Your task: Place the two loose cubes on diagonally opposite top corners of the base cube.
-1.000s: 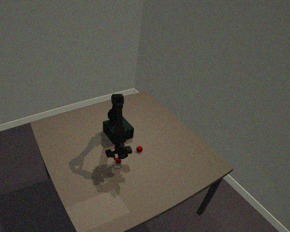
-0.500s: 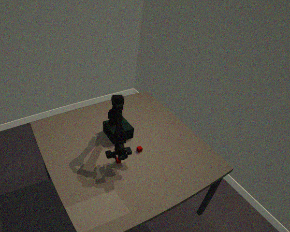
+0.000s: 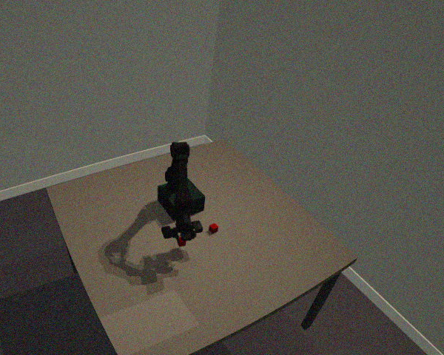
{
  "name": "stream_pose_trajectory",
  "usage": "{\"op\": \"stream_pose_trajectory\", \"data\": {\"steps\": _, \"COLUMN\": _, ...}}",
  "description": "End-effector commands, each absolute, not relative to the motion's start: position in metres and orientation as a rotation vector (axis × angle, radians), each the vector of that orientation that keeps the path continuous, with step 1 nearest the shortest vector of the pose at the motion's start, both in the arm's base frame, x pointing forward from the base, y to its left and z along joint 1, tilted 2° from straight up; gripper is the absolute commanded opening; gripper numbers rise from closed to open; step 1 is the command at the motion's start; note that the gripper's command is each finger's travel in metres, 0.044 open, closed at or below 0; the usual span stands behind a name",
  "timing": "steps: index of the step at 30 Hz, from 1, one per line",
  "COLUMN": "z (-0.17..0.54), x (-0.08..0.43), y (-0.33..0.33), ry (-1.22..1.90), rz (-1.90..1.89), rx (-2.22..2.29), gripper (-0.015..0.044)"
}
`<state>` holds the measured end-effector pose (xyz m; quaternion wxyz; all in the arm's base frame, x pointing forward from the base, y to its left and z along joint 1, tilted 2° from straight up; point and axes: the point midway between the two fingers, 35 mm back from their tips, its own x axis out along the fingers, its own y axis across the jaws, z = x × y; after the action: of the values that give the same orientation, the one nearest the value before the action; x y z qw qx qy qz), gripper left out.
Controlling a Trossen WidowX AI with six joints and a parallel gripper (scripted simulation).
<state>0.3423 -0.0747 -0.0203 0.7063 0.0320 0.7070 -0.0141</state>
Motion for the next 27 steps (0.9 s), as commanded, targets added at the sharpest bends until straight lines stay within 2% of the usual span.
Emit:
{"op": "stream_pose_trajectory", "data": {"steps": 1, "z": -0.005, "x": 0.344, "y": -0.076, "ry": 1.569, "rz": -0.034, "rx": 0.065, "gripper": 0.0105}}
{"op": "stream_pose_trajectory", "data": {"steps": 20, "z": 0.055, "x": 0.340, "y": -0.076, "ry": 1.569, "rz": -0.034, "rx": 0.065, "gripper": 0.0105}}
{"op": "stream_pose_trajectory", "data": {"steps": 27, "z": 0.056, "x": 0.339, "y": -0.068, "ry": 1.569, "rz": -0.048, "rx": 0.081, "gripper": 0.0105}}
